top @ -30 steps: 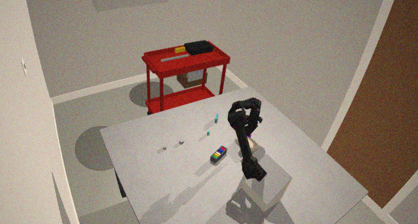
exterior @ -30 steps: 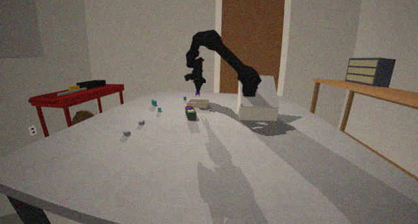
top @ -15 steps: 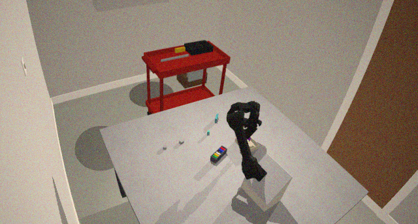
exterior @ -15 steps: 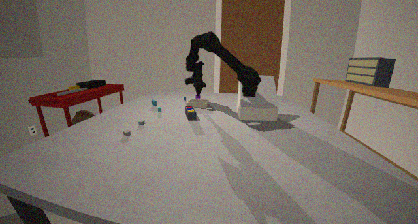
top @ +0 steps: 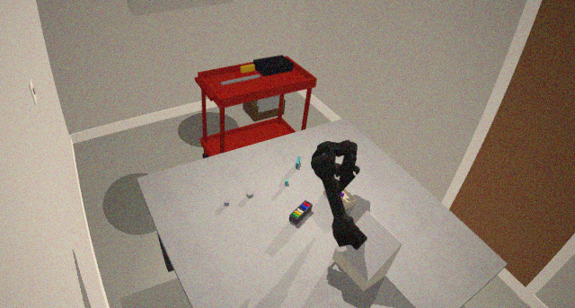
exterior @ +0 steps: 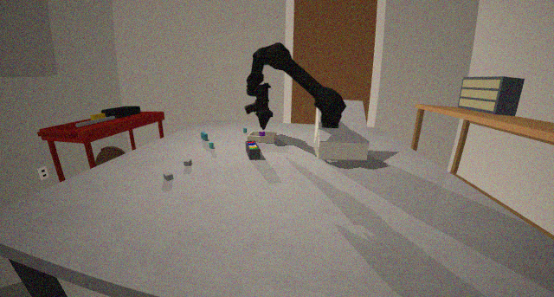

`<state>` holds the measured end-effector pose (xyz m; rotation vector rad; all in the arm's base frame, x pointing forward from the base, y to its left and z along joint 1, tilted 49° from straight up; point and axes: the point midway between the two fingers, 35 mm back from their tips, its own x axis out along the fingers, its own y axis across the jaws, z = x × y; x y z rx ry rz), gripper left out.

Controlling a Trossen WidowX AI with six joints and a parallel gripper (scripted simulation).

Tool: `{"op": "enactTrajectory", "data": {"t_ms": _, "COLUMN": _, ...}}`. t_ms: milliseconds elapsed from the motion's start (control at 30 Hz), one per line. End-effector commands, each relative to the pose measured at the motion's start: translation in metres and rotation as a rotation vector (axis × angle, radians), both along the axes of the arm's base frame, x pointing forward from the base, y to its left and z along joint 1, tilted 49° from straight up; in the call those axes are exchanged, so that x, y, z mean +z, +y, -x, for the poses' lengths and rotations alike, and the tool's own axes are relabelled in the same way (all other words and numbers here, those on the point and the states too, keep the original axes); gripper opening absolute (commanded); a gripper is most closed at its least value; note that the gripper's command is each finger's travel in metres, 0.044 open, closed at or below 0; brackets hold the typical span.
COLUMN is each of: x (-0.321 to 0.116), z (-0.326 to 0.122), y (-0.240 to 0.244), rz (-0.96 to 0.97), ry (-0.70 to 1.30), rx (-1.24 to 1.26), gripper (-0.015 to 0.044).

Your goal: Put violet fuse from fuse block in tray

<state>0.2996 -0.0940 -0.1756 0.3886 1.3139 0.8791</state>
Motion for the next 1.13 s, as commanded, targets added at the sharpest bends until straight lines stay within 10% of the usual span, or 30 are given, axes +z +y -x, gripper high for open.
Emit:
{"op": "enactTrajectory", "data": {"t_ms": 0, "x": 0.0, "z": 0.0, "y": 0.0, "rz": 0.0, "ry": 0.0, "rx": 0.001, "gripper": 0.0315}}
{"op": "enactTrajectory", "data": {"t_ms": 1100, "x": 0.024, "z": 0.0, "y": -0.026, "rz": -0.004, "ry": 0.0, "rx": -0.009, "gripper": 0.033}}
